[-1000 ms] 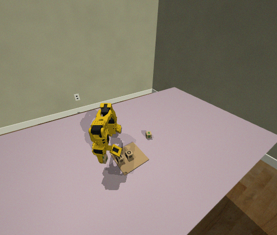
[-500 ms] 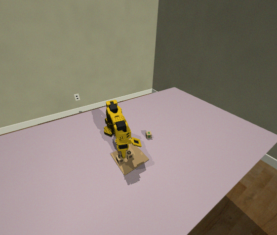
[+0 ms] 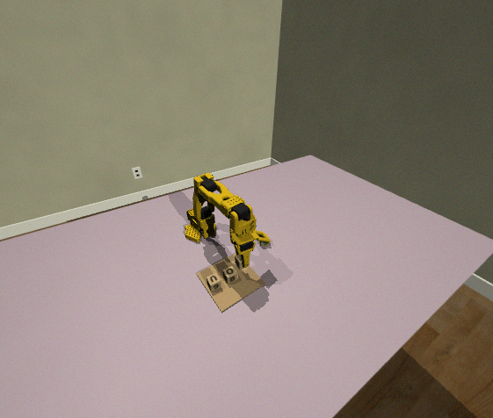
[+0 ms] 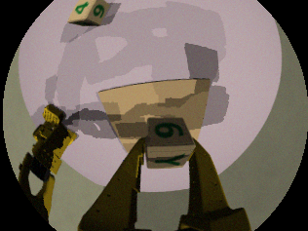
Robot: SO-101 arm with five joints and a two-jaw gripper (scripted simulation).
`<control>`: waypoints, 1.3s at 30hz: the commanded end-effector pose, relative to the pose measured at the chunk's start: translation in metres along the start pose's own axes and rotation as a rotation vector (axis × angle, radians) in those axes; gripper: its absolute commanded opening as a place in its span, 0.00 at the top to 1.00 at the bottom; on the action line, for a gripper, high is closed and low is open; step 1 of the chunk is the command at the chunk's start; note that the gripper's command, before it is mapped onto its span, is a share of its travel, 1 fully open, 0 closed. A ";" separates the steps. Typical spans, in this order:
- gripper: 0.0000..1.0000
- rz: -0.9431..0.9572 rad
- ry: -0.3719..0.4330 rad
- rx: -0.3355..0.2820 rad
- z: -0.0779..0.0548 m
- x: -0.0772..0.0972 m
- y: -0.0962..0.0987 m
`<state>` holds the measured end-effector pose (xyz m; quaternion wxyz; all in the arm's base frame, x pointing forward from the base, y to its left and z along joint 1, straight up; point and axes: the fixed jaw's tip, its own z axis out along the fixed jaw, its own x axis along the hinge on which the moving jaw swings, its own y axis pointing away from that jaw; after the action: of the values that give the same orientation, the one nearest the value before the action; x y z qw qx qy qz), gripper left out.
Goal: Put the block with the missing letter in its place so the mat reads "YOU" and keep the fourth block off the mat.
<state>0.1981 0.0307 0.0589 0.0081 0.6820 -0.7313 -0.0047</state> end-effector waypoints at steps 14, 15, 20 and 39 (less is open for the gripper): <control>1.00 -0.037 -0.034 0.133 -0.021 -0.013 -0.008; 1.00 -0.037 -0.034 0.133 -0.021 -0.013 -0.008; 1.00 -0.037 -0.034 0.133 -0.021 -0.013 -0.008; 1.00 -0.036 -0.039 0.145 -0.022 -0.015 -0.008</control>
<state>0.1949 0.0413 0.0601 0.0023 0.6952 -0.7188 -0.0006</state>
